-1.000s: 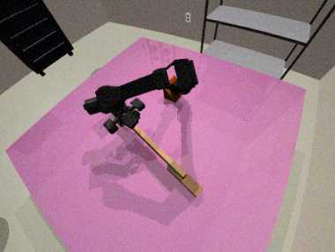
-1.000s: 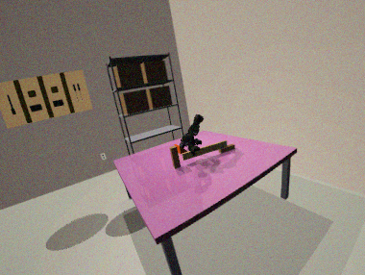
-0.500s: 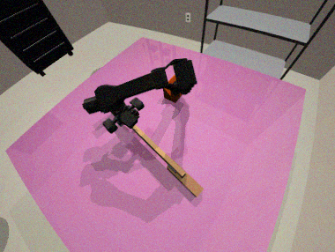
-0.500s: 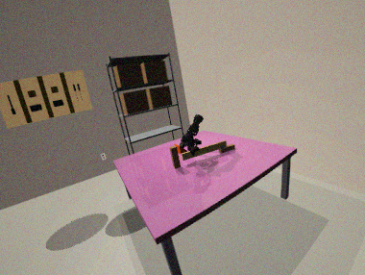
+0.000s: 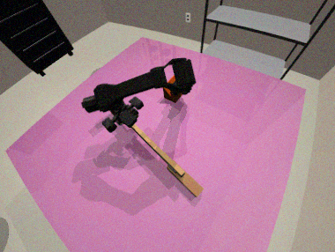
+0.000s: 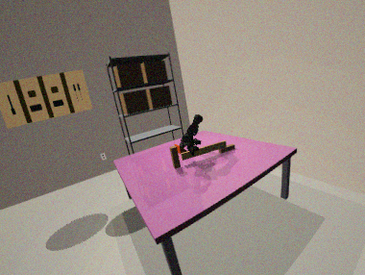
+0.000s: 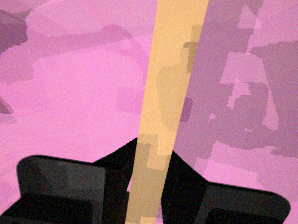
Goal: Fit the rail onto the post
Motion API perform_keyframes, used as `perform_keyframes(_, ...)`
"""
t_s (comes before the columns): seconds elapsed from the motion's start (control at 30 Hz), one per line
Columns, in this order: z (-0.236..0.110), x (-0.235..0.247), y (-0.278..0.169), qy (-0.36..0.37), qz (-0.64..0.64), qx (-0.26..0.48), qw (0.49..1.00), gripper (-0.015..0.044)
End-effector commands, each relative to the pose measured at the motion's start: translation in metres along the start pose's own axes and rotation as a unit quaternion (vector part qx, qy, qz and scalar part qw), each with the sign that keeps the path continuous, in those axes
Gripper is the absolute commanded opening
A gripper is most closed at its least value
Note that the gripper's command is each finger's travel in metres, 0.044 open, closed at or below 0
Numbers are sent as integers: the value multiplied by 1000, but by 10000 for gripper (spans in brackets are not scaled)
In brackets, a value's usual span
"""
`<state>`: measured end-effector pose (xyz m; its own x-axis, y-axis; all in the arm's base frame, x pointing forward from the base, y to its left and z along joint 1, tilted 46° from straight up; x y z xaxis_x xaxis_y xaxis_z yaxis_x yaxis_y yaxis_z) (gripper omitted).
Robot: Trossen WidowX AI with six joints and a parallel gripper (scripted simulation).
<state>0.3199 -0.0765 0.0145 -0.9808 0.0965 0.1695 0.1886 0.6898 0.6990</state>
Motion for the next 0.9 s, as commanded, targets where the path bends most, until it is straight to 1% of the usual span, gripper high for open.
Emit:
perform_keyframes(0.0,-5,-2,-3,-8,0,-1,1000,0)
perform_keyframes(0.87,-2,-2,-9,-8,0,-1,1000,0)
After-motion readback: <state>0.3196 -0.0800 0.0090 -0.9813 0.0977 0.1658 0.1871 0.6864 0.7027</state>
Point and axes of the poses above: the point midway between the two fingers, 35 mm back from their tips, its own z axis out along the fingers, its own x axis across the jaws, y = z × x, the point moved 3 cm from there along -z, back along the fingers, and after that the axes turned 4 degrees about z, right-handed, at the moved point
